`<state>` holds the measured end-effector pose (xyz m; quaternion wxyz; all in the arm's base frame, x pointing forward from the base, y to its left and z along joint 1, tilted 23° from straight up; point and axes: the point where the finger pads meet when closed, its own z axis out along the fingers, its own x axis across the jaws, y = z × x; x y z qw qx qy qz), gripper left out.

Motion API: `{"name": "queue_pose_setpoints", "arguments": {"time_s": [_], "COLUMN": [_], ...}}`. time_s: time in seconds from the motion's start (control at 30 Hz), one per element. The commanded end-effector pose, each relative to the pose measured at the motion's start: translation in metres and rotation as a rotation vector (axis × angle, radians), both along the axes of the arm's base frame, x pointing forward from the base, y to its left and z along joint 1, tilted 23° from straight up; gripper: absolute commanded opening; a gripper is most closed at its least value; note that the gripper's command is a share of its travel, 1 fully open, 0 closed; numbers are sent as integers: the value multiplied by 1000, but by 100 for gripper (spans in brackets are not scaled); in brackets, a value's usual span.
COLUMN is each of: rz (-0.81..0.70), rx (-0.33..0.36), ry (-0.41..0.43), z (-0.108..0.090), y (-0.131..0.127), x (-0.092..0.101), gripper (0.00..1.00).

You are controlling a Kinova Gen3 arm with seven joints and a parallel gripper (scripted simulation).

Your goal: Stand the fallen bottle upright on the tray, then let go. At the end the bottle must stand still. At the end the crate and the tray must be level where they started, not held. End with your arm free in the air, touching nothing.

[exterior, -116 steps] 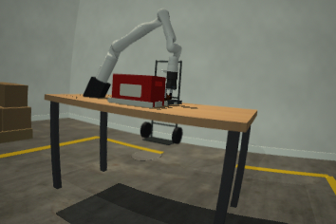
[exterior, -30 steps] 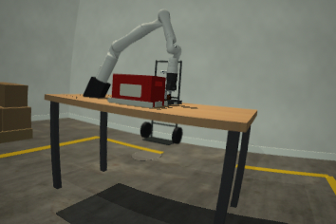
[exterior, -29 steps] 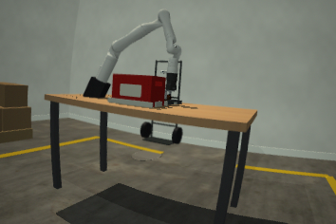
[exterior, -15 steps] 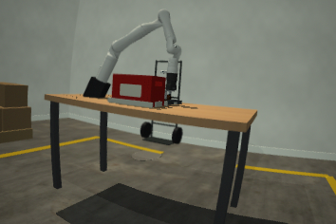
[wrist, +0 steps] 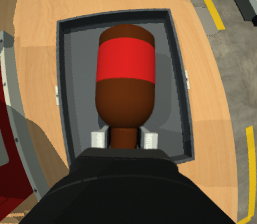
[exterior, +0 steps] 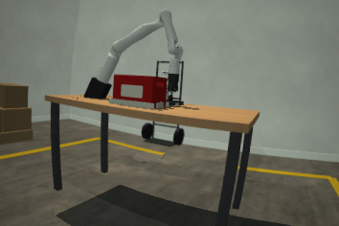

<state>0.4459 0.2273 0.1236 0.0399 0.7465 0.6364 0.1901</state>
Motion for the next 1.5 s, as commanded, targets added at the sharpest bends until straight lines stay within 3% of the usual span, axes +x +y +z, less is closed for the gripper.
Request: {"name": "queue_pose_setpoints", "arguments": {"time_s": [0.0, 1.47], "rz": [4, 5], "rx": [-2, -3], "ry": [-8, -7], "z": [0, 13], "y": [1, -2], "x": [3, -2], "gripper": [0, 0]}}
